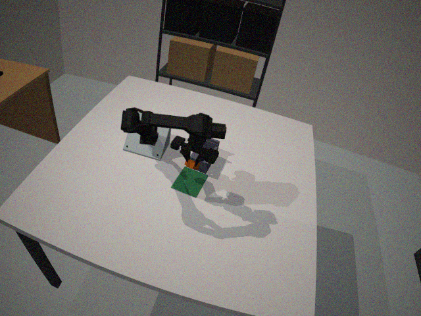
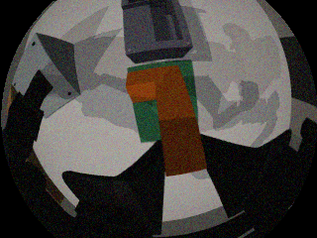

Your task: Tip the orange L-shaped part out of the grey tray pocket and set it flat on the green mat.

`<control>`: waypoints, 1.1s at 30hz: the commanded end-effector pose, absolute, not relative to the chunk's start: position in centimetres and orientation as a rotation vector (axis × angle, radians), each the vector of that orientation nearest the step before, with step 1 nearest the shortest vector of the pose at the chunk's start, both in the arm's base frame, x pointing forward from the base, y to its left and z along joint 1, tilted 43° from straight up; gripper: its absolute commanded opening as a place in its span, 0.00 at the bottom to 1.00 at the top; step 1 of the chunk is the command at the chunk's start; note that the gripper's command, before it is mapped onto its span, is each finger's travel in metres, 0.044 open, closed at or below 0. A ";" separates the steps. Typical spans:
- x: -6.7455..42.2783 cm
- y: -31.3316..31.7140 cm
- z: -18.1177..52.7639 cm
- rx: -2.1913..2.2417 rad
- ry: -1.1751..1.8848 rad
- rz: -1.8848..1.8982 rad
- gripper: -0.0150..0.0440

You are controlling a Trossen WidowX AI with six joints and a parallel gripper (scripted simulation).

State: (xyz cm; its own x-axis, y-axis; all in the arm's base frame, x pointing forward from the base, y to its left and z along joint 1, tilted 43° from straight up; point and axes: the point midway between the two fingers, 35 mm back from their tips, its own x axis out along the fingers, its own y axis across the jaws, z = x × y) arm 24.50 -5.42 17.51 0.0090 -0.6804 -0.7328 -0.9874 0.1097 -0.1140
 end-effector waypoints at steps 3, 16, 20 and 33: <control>24.3 -6.1 16.9 -1.643 1.740 0.599 0.25; 24.4 -7.6 15.4 -1.643 1.741 0.598 0.25; 24.4 -8.0 14.9 -1.643 1.741 0.597 0.25; 24.3 -9.1 13.8 -1.644 1.742 0.596 0.25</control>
State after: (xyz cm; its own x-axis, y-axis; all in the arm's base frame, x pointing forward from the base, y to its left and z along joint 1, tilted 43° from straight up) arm 24.47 -8.95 13.91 0.0074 -0.6830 -0.7304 -0.9871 0.1118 -0.1146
